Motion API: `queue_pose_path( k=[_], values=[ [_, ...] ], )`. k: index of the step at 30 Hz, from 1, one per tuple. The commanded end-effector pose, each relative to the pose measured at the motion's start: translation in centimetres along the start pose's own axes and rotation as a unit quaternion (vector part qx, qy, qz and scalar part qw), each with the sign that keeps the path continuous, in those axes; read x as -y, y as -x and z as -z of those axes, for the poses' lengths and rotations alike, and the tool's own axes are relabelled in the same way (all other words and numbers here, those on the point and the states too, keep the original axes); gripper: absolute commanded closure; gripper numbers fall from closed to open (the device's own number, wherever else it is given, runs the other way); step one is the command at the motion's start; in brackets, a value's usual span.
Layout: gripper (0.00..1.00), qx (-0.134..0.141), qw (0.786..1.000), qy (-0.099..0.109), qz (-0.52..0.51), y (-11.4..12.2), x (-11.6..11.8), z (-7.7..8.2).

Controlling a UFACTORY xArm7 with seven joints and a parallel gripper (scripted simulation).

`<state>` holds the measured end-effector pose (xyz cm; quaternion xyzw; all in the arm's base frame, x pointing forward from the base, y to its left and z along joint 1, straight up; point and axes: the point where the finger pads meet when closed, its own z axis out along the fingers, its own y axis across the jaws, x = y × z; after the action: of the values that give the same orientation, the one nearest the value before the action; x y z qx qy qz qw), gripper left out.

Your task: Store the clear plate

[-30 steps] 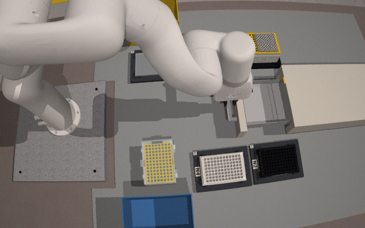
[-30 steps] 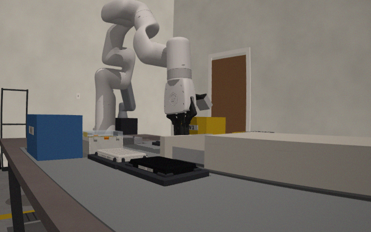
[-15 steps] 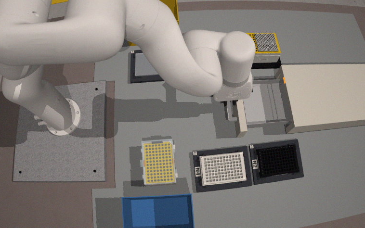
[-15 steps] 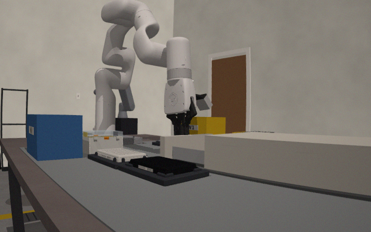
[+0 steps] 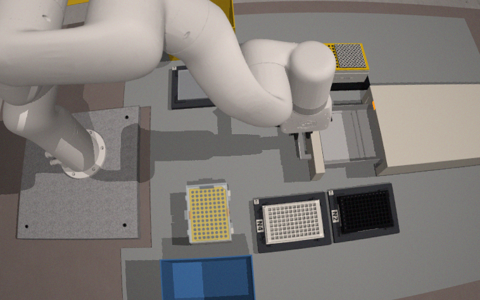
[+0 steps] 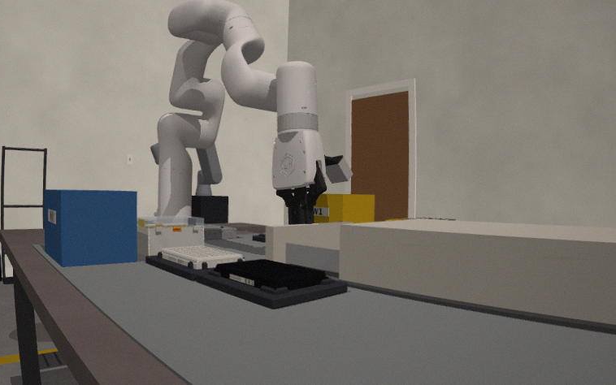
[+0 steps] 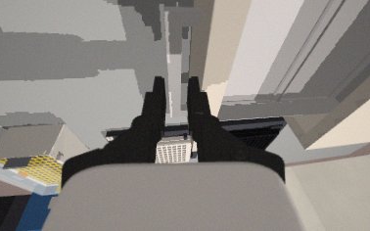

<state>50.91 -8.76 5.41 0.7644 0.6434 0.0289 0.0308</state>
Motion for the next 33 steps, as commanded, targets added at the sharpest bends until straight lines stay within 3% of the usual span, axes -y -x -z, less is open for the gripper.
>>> queue_pose_path(
  k=[1,33],
  values=[
    [0.79,-0.001,0.999,-0.04,0.0,0.0,2.9,-2.2],
    [0.79,-0.001,0.999,-0.04,0.0,0.0,2.5,2.6]
  ],
)
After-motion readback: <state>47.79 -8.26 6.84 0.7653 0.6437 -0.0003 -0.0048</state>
